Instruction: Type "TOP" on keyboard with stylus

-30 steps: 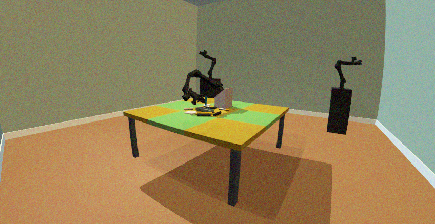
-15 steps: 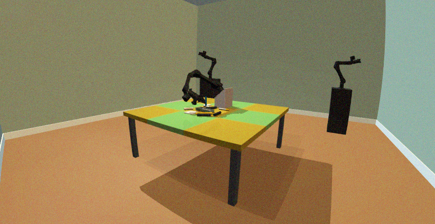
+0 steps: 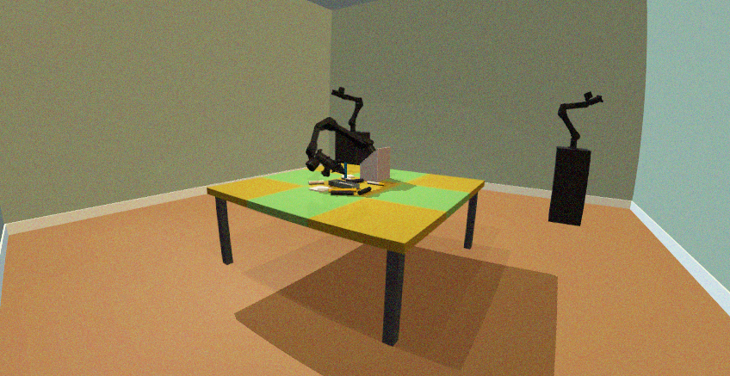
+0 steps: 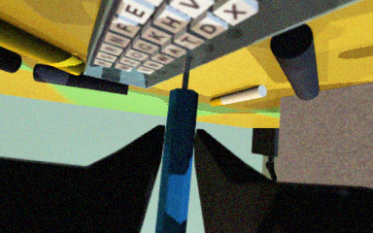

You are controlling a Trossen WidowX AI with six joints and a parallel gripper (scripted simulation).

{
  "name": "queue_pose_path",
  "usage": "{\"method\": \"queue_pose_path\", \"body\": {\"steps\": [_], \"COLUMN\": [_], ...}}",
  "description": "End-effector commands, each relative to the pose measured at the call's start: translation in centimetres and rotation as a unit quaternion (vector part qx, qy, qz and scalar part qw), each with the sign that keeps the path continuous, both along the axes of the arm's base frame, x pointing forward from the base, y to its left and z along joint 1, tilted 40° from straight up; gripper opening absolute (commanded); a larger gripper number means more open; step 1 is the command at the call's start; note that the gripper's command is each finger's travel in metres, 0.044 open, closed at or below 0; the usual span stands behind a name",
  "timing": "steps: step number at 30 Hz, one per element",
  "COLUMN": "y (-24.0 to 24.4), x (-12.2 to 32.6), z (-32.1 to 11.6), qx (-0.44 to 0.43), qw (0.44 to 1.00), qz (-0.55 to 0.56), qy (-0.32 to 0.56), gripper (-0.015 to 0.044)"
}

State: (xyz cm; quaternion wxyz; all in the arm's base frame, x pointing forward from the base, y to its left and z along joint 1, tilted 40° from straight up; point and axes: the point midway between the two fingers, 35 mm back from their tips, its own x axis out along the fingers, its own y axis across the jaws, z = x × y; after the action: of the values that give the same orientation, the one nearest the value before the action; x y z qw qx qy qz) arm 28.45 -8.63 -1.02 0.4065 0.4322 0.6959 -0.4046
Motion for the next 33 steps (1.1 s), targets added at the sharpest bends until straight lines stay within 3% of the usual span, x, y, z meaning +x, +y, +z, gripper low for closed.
{"method": "queue_pose_path", "body": {"steps": [1,33], "y": [-0.24,-0.42], "x": [-0.01,0.02], "z": [-0.15,-0.35], "qx": [-0.002,-0.002], "qw": [1.000,1.000], "qz": [0.002,0.002], "qy": [0.000,0.000], "gripper": [0.0081,0.0081]}}
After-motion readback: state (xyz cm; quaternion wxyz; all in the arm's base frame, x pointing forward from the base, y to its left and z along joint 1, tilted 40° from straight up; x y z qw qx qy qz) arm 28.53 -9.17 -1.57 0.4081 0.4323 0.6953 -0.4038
